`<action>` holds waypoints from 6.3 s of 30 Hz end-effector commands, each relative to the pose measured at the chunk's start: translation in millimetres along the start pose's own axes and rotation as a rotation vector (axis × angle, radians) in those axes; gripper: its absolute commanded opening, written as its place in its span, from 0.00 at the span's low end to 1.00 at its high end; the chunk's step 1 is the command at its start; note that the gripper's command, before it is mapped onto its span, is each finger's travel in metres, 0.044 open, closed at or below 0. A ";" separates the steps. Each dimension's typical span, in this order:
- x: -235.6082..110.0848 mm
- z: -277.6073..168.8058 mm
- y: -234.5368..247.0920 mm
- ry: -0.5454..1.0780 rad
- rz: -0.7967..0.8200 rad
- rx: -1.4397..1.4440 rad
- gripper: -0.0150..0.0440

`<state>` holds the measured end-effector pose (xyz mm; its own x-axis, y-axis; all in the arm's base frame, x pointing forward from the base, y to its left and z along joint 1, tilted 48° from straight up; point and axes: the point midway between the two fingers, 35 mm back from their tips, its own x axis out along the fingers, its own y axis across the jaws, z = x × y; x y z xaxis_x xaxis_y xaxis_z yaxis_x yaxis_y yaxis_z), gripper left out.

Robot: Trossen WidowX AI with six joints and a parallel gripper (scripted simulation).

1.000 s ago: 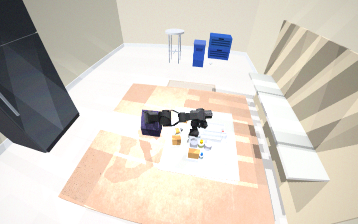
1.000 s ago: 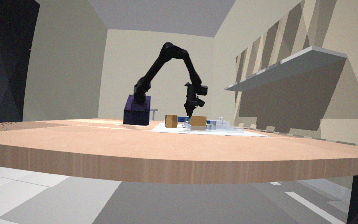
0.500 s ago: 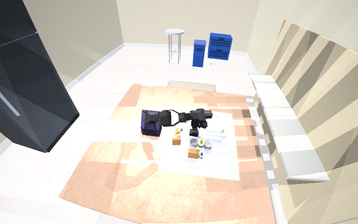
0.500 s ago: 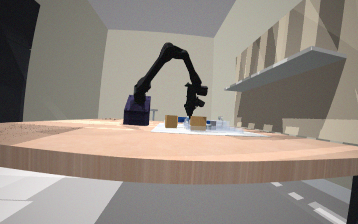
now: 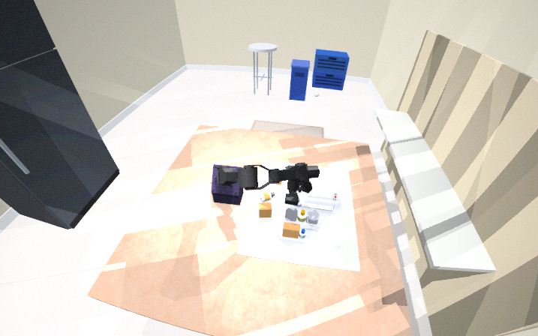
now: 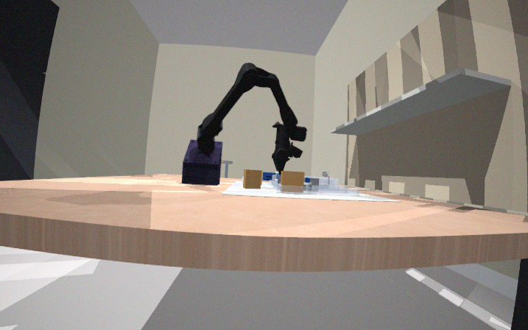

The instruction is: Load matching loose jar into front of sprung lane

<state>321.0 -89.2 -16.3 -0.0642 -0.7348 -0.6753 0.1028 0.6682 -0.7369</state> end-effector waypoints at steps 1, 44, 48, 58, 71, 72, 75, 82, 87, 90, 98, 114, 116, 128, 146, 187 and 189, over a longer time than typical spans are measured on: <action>-2.1 7.4 -1.8 -0.018 -0.004 0.012 0.25; 10.6 7.7 -1.8 -0.019 -0.004 0.012 0.25; 11.9 7.5 -1.8 -0.018 -0.004 0.012 0.25; 15.3 7.0 -1.9 -0.018 -0.004 0.012 0.25; 19.7 6.2 -2.0 -0.018 -0.005 0.012 0.25; 20.0 6.2 -2.0 -0.018 -0.005 0.012 0.25; 21.0 6.0 -2.0 -0.018 -0.005 0.012 0.25; 23.3 5.6 -2.1 -0.018 -0.005 0.012 0.25; 24.9 5.2 -2.1 -0.018 -0.005 0.012 0.25; 25.2 4.5 -2.1 -0.018 -0.005 0.012 0.25; 25.2 3.2 -2.1 -0.018 -0.005 0.012 0.25; 25.3 0.5 -2.0 -0.018 -0.005 0.011 0.25; 25.3 0.2 -2.0 -0.018 -0.005 0.011 0.25; 25.3 -1.8 -2.0 -0.018 -0.005 0.011 0.25; 25.4 -5.8 -0.5 -0.018 -0.005 0.011 0.25; 4.9 -27.0 1.3 -0.017 -0.004 0.010 0.72; 4.9 -34.0 1.6 -0.017 -0.004 0.010 0.72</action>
<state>298.3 -89.0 -20.1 -0.0432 -0.7412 -0.6699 0.1099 0.6630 -0.7406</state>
